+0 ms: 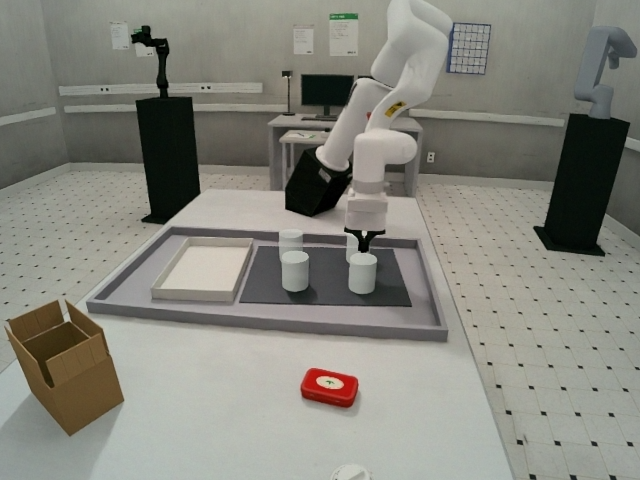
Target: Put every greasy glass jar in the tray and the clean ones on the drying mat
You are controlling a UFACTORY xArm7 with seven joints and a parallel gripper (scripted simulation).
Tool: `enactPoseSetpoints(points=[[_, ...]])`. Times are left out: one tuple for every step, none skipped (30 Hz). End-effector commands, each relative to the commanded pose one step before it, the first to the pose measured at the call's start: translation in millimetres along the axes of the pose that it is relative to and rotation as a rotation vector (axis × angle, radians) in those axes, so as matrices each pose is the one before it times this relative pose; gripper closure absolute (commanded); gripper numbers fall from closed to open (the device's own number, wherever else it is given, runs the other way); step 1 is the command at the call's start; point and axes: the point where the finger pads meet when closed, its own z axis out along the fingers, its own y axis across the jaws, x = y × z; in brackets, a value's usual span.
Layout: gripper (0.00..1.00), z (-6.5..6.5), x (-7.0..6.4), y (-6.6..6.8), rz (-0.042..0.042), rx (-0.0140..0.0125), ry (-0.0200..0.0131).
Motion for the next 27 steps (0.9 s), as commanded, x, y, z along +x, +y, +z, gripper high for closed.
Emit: enactPoseSetpoints(points=[[1.0, -16.35, 1.47, 0.25, 0.00038, -0.00026, 0.00373], [1.0, -7.64, 0.0, 0.0, 0.0, 0.0, 0.0], [1.0, -7.64, 0.0, 0.0, 0.0, 0.0, 0.0], [1.0, 0.0, 0.0, 0.0, 0.0, 0.0, 0.0], [1.0, 0.0, 0.0, 0.0, 0.0, 0.0, 0.0], [1.0, -7.64, 0.0, 0.0, 0.0, 0.0, 0.0], [1.0, -7.64, 0.0, 0.0, 0.0, 0.0, 0.0], [1.0, -7.64, 0.0, 0.0, 0.0, 0.0, 0.0], [1.0, -7.64, 0.0, 0.0, 0.0, 0.0, 0.0], [1.0, -7.64, 0.0, 0.0, 0.0, 0.0, 0.0], [1.0, -7.64, 0.0, 0.0, 0.0, 0.0, 0.0], [1.0, 0.0, 0.0, 0.0, 0.0, 0.0, 0.0], [1.0, 0.0, 0.0, 0.0, 0.0, 0.0, 0.0], [1.0, 0.0, 0.0, 0.0, 0.0, 0.0, 0.0], [1.0, 0.0, -0.21, 8.03, 0.0, 0.0, 0.0], [1.0, 0.0, -0.21, 8.03, 0.0, 0.0, 0.0], [1.0, 0.0, -0.21, 8.03, 0.0, 0.0, 0.0], [1.0, 0.0, -0.21, 8.03, 0.0, 0.0, 0.0], [1.0, 0.0, -0.21, 8.03, 0.0, 0.0, 0.0], [1.0, 0.0, -0.21, 8.03, 0.0, 0.0, 0.0], [1.0, 0.0, 0.0, 0.0, 0.0, 0.0, 0.0], [1.0, 0.0, 0.0, 0.0, 0.0, 0.0, 0.0], [1.0, 0.0, -0.21, 8.03, 0.0, 0.0, 0.0], [1.0, 0.0, -0.21, 8.03, 0.0, 0.0, 0.0], [1.0, 0.0, -0.21, 8.03, 0.0, 0.0, 0.0], [1.0, 0.0, -0.21, 8.03, 0.0, 0.0, 0.0], [1.0, 0.0, -0.21, 8.03, 0.0, 0.0, 0.0]])
